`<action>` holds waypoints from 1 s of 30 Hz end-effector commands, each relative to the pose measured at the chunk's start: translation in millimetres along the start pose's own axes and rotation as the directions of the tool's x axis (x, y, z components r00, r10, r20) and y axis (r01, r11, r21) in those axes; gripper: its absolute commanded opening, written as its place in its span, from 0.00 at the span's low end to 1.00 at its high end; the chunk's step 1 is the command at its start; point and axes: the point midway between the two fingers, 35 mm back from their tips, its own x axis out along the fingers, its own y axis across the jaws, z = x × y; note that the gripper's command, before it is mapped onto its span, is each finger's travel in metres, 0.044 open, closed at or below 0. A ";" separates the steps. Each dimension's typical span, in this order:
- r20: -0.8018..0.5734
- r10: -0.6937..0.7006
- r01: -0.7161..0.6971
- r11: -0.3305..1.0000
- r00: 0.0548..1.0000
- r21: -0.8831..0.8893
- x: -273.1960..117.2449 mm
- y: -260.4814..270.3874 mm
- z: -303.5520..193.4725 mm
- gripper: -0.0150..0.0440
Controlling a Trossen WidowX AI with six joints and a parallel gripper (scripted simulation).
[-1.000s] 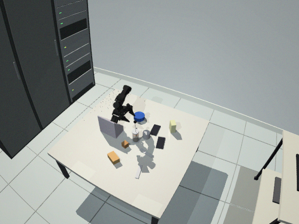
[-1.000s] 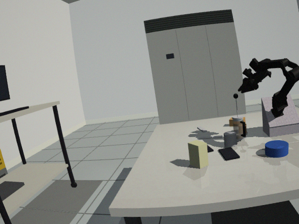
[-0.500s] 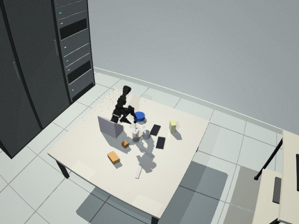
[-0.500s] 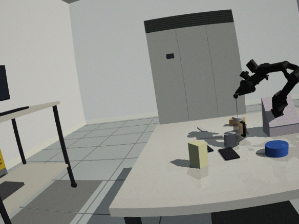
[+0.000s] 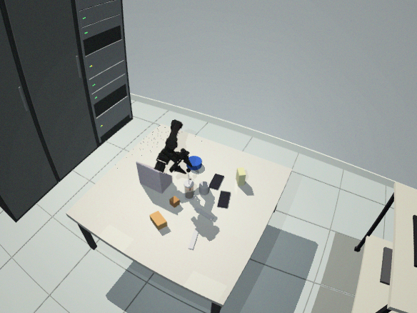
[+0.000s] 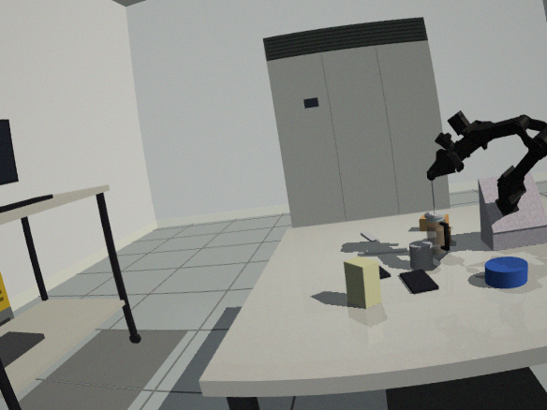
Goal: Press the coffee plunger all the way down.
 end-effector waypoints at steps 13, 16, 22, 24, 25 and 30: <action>-0.001 -0.003 0.003 1.000 1.000 0.003 0.8 -0.1 -0.8 0.45; -0.001 -0.003 0.003 1.000 1.000 0.003 0.8 -0.1 -0.8 0.45; -0.004 -0.005 0.005 1.000 1.000 0.002 4.5 -2.3 -4.5 0.45; -0.006 -0.006 0.006 1.000 1.000 0.002 6.6 -3.5 -6.7 0.45; -0.007 -0.006 0.006 1.000 1.000 0.002 7.7 -4.2 -7.8 0.45; -0.011 -0.009 0.009 1.000 1.000 0.001 13.0 -7.0 -13.4 0.45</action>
